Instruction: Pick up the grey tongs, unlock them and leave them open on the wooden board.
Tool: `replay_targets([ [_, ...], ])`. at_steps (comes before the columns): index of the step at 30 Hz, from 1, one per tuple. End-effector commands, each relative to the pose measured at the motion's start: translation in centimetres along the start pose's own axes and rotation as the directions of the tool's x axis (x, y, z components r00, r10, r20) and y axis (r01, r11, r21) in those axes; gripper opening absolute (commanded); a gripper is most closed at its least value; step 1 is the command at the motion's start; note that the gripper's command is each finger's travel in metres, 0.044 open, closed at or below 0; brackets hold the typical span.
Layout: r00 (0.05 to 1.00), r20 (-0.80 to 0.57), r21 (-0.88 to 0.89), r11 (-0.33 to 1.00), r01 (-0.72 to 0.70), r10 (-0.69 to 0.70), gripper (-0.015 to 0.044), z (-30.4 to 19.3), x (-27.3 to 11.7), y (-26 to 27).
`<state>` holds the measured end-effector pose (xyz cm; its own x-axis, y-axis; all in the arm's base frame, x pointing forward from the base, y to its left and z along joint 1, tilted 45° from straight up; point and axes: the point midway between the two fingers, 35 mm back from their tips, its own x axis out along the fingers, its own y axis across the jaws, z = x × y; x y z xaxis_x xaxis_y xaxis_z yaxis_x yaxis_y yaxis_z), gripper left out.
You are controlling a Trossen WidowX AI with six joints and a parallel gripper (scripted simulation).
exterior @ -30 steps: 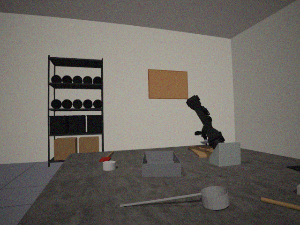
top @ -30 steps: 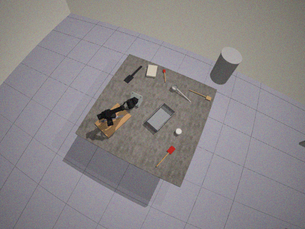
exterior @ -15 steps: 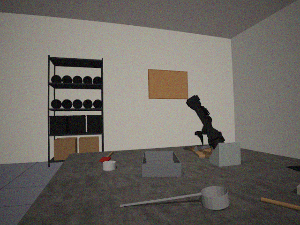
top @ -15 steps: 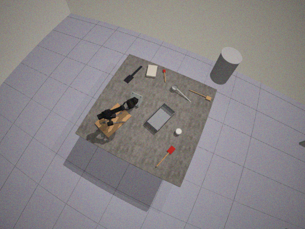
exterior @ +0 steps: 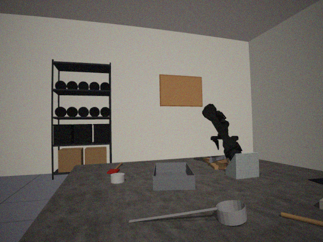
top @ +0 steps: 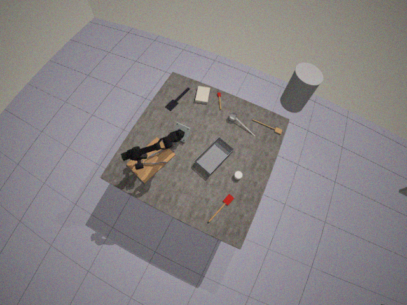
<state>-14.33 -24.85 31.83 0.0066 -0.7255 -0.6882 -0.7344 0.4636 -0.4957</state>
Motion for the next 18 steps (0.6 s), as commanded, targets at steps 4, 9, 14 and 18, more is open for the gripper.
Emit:
replay_targets([
  [4,1.000,-0.012,0.001,1.000,-0.006,0.006,0.0440,-4.8,-2.4,0.0],
  [9,1.000,-0.023,0.005,1.000,-0.012,0.012,0.0440,-7.6,-3.9,0.5],
  [14,1.000,-0.028,0.006,1.000,-0.014,0.014,0.0440,-8.7,-4.5,0.8],
  [18,1.000,-0.028,0.006,1.000,-0.014,0.014,0.0440,-8.7,-4.5,0.8],
])
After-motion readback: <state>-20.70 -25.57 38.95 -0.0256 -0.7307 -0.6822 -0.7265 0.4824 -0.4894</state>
